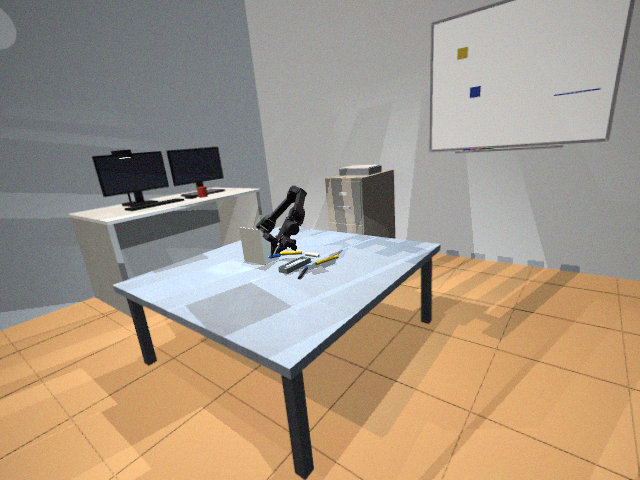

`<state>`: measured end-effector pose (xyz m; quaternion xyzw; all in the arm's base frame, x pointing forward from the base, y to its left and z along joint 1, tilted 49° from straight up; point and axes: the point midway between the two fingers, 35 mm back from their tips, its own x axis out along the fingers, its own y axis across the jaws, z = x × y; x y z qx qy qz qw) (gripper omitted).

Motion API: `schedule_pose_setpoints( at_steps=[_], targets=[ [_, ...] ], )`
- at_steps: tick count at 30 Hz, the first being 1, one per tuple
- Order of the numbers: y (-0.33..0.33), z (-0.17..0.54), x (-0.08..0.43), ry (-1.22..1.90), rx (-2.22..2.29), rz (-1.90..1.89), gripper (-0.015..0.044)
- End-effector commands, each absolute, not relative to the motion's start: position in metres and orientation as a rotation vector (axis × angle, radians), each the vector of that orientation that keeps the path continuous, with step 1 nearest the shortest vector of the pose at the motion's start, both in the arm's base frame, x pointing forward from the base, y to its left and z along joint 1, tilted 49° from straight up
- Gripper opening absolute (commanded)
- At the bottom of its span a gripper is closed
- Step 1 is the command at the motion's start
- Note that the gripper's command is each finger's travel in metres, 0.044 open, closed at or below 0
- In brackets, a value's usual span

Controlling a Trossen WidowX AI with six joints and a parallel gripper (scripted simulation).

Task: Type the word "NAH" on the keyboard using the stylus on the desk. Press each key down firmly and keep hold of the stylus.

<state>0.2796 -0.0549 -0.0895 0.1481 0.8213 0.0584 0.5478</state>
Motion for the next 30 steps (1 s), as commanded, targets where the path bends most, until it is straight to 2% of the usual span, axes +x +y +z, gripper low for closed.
schedule_pose_setpoints(
  at_steps=[1,30],
  targets=[
    [-0.051,-0.081,0.283,1.907,0.336,0.078,0.0000],
    [-0.007,-0.016,0.295,1.470,0.396,-0.238,0.0000]
  ],
)
